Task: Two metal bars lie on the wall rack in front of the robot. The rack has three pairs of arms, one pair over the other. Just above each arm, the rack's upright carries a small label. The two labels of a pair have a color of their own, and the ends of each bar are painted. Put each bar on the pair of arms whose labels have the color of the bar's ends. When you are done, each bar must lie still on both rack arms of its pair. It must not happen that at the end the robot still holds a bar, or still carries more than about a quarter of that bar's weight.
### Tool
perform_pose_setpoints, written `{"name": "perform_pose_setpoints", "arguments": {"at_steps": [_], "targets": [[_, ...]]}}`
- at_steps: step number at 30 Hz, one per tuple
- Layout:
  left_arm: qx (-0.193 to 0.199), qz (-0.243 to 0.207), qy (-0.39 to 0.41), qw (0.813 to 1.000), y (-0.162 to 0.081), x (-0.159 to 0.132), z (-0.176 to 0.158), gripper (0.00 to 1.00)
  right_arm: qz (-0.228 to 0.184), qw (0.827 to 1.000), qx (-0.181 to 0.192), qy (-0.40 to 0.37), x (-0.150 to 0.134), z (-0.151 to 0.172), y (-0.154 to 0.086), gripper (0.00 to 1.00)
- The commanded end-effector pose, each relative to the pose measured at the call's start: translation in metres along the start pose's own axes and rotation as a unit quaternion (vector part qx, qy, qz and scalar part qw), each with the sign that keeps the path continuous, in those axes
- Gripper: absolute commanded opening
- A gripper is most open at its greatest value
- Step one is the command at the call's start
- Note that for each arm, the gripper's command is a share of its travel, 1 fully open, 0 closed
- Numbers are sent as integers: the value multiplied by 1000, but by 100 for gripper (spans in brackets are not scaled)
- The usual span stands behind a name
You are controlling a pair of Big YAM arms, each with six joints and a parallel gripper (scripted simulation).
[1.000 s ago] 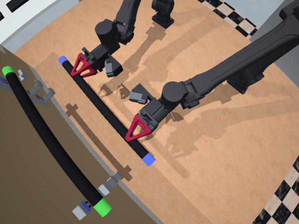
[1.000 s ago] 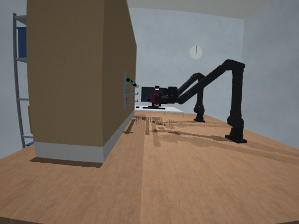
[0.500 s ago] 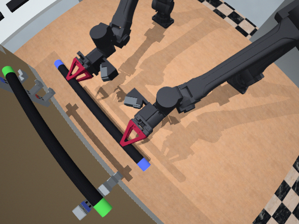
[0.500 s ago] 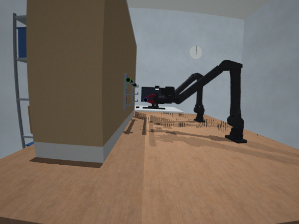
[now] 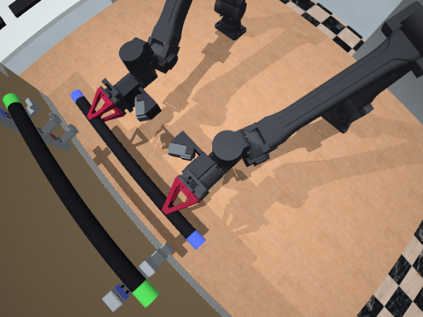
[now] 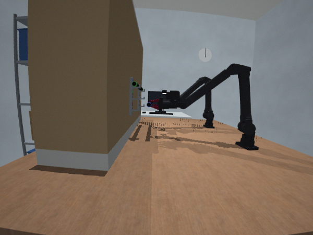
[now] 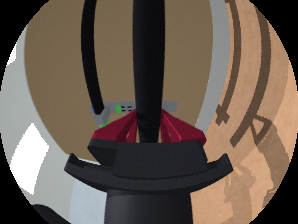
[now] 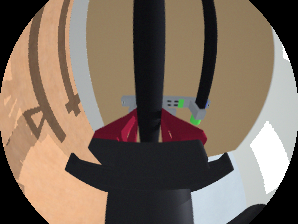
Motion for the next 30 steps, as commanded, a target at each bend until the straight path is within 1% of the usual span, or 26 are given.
{"name": "perform_pose_setpoints", "arguments": {"at_steps": [1, 11, 30], "targets": [[34, 10, -15, 999, 25, -6, 34, 0, 5, 999, -39, 14, -4, -36, 25, 0], [34, 10, -15, 999, 41, -6, 35, 0, 5, 999, -39, 14, -4, -38, 41, 0], [34, 10, -15, 999, 41, -6, 36, 0, 5, 999, -39, 14, -4, -39, 41, 0]]}}
Point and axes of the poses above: on each arm, the point where the finger pads meet when closed, its own y axis out along the fingers, its own z axis across the jaws, x = y × z, the point moved 9 cm from there along -y, back along the fingers, and after that the axes turned 1 degree about y, right-handed, at the moved point
